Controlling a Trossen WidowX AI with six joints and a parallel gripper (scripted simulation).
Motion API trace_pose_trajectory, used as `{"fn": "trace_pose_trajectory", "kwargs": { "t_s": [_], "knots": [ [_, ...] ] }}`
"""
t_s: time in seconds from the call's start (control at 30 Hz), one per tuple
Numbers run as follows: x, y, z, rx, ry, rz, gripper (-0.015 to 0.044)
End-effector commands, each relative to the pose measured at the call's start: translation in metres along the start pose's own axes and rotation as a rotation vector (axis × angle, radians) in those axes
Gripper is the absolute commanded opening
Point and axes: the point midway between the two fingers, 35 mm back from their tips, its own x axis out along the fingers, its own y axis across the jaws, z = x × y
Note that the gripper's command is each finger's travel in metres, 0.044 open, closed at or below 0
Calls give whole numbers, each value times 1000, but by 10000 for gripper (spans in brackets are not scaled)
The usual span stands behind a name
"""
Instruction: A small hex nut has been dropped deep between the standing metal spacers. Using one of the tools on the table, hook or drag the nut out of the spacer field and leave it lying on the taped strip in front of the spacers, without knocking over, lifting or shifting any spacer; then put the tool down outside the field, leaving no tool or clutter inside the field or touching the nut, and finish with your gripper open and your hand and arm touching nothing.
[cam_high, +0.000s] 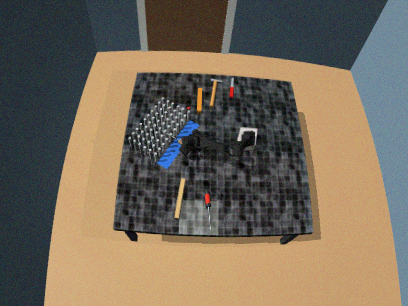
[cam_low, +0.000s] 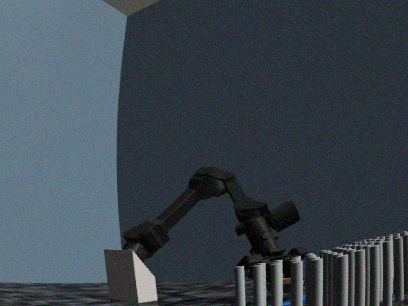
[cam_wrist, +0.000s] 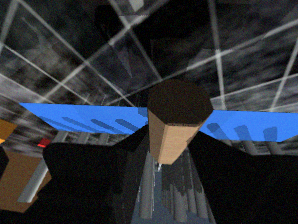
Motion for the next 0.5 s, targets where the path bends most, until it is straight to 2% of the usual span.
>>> {"fn": "trace_pose_trajectory", "kwargs": {
  "t_s": [0.0,0.47],
  "knots": [
    [0,-3,-3,-6,6,-6,0],
    [10,-1,3,-2,5,-4,0]
  ]
}}
